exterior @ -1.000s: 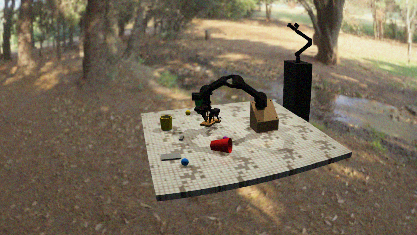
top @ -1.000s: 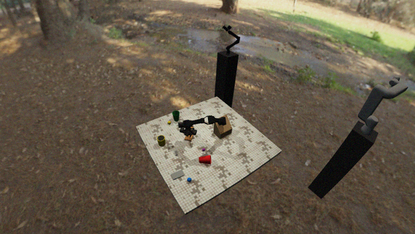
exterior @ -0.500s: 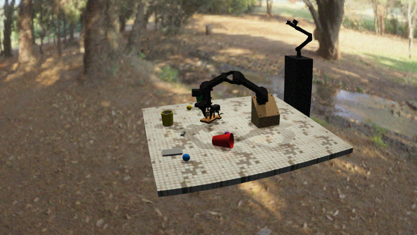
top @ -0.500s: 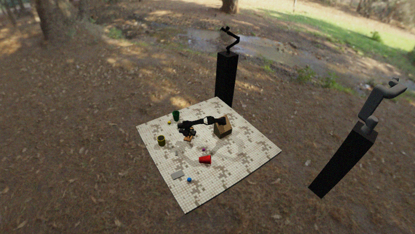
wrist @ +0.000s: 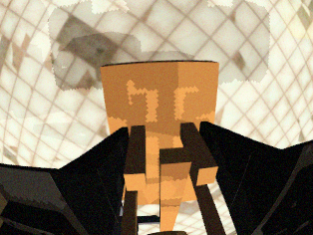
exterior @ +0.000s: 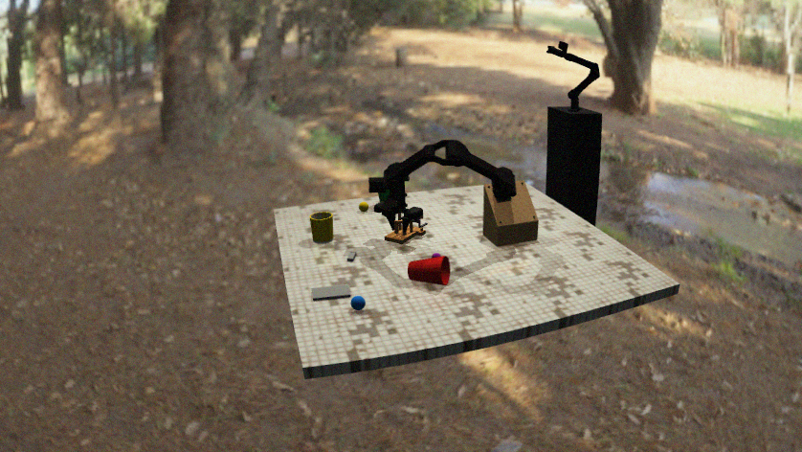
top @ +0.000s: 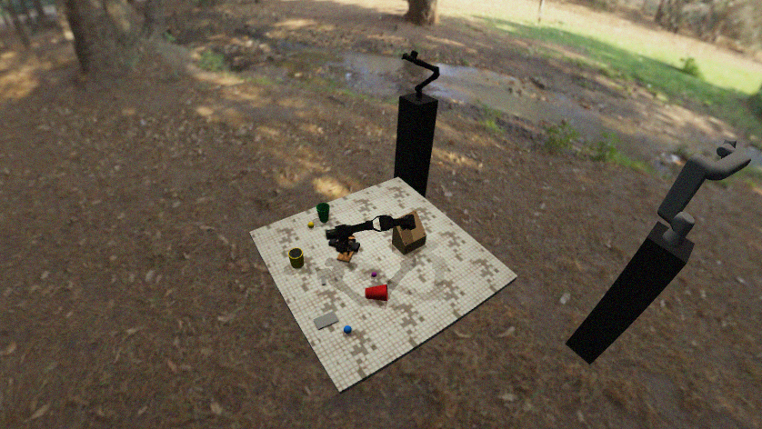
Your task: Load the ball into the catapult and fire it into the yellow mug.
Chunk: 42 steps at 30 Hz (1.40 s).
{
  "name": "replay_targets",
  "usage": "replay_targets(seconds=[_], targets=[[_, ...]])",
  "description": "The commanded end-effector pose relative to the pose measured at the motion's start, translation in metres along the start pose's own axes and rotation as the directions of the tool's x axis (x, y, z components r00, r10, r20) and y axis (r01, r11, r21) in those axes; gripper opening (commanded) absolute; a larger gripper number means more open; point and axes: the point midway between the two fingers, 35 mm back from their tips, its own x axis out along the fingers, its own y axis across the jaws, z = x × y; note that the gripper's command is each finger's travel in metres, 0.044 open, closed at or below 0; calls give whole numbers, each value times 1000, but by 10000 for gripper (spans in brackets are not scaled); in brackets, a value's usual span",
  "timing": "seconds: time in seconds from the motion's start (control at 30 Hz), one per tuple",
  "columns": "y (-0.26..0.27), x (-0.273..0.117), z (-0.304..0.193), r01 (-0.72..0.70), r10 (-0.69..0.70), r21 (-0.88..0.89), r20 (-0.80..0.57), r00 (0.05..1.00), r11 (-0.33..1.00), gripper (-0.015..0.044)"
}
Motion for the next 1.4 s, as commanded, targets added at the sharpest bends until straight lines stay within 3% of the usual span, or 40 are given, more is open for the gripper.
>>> replay_targets(seconds=[0.0, 0.3, 0.73, 0.87, 1.0, 1.37], targets=[[-3, 1, -1, 8, -8, 12, 9, 1000, 1000, 0], [0, 7, 0, 0, 0, 0, 0, 1000, 1000, 0], [0, 7, 0, 0, 0, 0, 0, 1000, 1000, 341], [-3, -34, 1, 3, -3, 1, -3, 1000, 1000, 440], [0, -90, -1, 2, -2, 1, -6, 1000, 1000, 440], [1, -86, -4, 11, -11, 17, 6, 1000, 1000, 440]])
